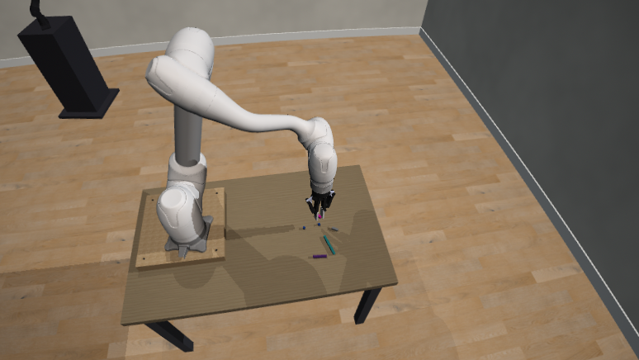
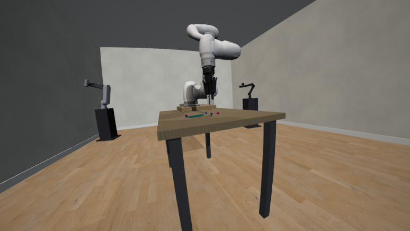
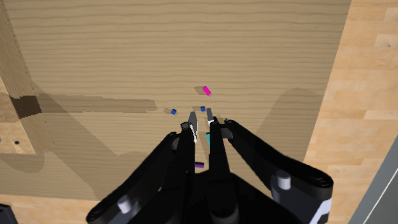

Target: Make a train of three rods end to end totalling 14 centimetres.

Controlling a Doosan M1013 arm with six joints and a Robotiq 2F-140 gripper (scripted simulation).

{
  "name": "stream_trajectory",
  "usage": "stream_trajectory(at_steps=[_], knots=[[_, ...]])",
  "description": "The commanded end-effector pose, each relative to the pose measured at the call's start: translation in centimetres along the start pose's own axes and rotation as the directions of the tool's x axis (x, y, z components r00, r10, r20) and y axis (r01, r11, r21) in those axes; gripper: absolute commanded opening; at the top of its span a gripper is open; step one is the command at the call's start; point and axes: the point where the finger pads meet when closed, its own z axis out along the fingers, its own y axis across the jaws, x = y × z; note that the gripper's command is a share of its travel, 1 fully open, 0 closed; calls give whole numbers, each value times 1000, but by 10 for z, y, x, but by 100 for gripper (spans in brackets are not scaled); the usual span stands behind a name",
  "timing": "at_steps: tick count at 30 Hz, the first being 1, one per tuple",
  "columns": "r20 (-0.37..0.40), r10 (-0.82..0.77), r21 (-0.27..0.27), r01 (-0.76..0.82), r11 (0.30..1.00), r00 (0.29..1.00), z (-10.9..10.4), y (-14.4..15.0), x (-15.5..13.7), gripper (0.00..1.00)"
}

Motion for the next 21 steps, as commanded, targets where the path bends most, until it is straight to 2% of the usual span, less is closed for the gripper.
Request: stream_trajectory(at_steps=[1, 21], knots=[[6, -9, -2, 9, 1000, 1000, -4, 1, -1, 15], [6, -9, -2, 9, 1000, 1000, 13, 1, -1, 15]])
